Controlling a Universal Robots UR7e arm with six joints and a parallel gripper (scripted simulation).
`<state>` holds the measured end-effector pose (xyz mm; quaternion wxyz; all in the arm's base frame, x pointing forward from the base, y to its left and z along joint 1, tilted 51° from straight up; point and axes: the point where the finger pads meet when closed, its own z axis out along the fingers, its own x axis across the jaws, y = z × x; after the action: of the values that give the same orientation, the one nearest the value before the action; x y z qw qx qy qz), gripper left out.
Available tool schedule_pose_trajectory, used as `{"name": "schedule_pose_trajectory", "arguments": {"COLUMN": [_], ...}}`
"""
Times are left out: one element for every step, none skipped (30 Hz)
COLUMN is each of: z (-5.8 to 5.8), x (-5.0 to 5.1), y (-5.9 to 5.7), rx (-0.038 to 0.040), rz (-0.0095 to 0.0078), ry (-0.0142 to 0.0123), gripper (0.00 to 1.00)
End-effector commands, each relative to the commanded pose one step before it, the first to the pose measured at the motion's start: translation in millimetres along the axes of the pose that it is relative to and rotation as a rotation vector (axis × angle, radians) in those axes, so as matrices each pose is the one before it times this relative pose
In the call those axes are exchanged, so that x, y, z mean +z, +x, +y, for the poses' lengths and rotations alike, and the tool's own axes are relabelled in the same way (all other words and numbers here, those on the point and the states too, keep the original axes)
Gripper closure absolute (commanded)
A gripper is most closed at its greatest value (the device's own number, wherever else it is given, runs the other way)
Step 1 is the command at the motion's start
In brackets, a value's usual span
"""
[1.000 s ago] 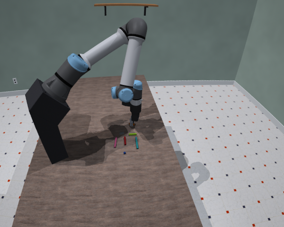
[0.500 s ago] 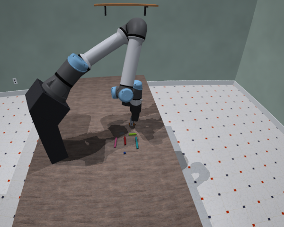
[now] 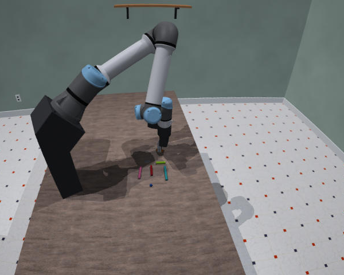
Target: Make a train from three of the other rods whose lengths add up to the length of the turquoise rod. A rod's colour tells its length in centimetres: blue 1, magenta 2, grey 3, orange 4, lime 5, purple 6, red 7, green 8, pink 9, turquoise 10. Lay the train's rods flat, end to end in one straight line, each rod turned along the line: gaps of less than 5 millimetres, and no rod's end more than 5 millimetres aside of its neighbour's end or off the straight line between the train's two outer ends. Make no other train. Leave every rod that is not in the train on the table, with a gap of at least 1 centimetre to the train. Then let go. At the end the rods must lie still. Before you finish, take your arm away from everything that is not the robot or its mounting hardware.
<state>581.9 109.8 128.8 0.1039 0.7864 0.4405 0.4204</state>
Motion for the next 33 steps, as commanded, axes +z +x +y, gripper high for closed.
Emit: {"name": "schedule_pose_trajectory", "arguments": {"z": [0.3, 0.0, 0.0, 0.0, 0.0, 0.0, 0.0, 0.0, 0.0, 0.0, -0.01, 0.0, 0.0, -0.01, 0.01, -0.01, 0.0, 0.0, 0.01, 0.0, 0.0, 0.01, 0.0, -0.01, 0.0, 0.01, 0.0, 0.0, 0.0, -0.01, 0.01, 0.01, 0.0], "x": [-0.29, 0.0, 0.0, -0.01, -0.07, -0.18, -0.33, -0.52, -0.74, -0.98, -1.24, -1.51, -1.78, -2.06, -2.32, -2.58, 0.0, 0.0, -2.81, -3.04, -3.24, -3.42, -3.57, -3.69, -3.79, -3.86, -3.9, -3.91, -3.9, -3.86, -3.79, -3.7, -3.58], "y": [0.3, 0.0, 0.0, 0.0, 0.0, 0.0, 0.0, 0.0, 0.0, 0.0, 0.0, 0.0, 0.0, 0.0, 0.0, 0.0, 0.0, 0.0, 0.0, 0.0, 0.0, 0.0, 0.0, 0.0, 0.0, 0.0, 0.0, 0.0, 0.0, 0.0, 0.0, 0.0, 0.0], "rx": [-0.00038, 0.0, 0.0, 0.0, 0.0, 0.0, 0.0, 0.0, 0.0, 0.0, 0.0, 0.0, 0.0, 0.0, 0.0, 0.0, 0.0, 0.0, 0.0, 0.0, 0.0, 0.0, 0.0, 0.0, 0.0, 0.0, 0.0, 0.0, 0.0, 0.0, 0.0, 0.0, 0.0], "rz": [0.00057, 0.0, 0.0, 0.0, 0.0, 0.0, 0.0, 0.0, 0.0, 0.0, 0.0, 0.0, 0.0, 0.0, 0.0, 0.0, 0.0, 0.0, 0.0, 0.0, 0.0, 0.0, 0.0, 0.0, 0.0, 0.0, 0.0, 0.0, 0.0, 0.0, 0.0, 0.0, 0.0], "ry": [-0.00094, 0.0, 0.0, 0.0, 0.0, 0.0, 0.0, 0.0, 0.0, 0.0, 0.0, 0.0, 0.0, 0.0, 0.0, 0.0, 0.0, 0.0, 0.0, 0.0, 0.0, 0.0, 0.0, 0.0, 0.0, 0.0, 0.0, 0.0, 0.0, 0.0, 0.0, 0.0, 0.0], "gripper": [0.76, 0.76, 0.76, 0.76, 0.76, 0.76, 0.76, 0.76, 0.76, 0.76, 0.76, 0.76, 0.76, 0.76, 0.76, 0.76, 0.76, 0.76, 0.76, 0.76, 0.76, 0.76, 0.76, 0.76, 0.76, 0.76, 0.76, 0.76, 0.76, 0.76, 0.76, 0.76, 0.76]}}
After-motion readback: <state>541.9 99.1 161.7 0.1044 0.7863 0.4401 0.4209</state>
